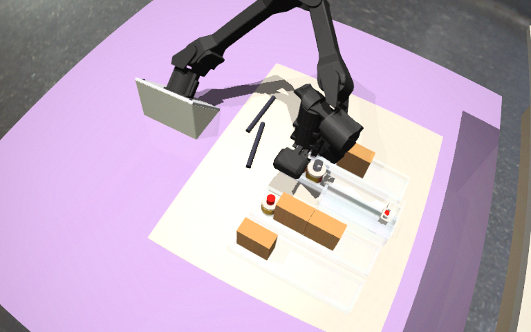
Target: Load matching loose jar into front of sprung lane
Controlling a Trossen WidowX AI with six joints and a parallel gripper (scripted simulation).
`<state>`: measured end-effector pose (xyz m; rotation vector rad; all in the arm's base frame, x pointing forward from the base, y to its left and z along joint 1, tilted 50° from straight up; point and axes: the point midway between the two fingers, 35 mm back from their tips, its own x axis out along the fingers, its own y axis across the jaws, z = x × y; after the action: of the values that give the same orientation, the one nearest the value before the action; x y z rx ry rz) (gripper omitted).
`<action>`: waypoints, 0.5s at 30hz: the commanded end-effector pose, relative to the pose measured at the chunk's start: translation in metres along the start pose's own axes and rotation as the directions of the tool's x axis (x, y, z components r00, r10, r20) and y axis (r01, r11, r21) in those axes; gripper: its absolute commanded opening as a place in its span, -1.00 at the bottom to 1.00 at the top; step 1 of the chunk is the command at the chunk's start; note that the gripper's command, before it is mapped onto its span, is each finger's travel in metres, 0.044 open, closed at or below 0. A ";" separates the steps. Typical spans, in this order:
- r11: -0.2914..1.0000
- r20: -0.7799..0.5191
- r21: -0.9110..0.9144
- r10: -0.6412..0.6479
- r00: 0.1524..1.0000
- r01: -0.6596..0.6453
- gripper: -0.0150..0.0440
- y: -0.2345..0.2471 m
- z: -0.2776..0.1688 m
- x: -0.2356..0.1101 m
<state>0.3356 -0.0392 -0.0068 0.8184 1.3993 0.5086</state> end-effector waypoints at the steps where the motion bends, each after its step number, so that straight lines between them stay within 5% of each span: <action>1: 1.000 0.009 -0.004 0.008 1.000 -0.008 -0.49 0.001 0.002 0.002; 15: 1.000 0.009 -0.004 0.008 1.000 -0.008 -0.49 0.000 0.002 0.005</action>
<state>0.3357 -0.0364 -0.0097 0.8182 1.3975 0.5100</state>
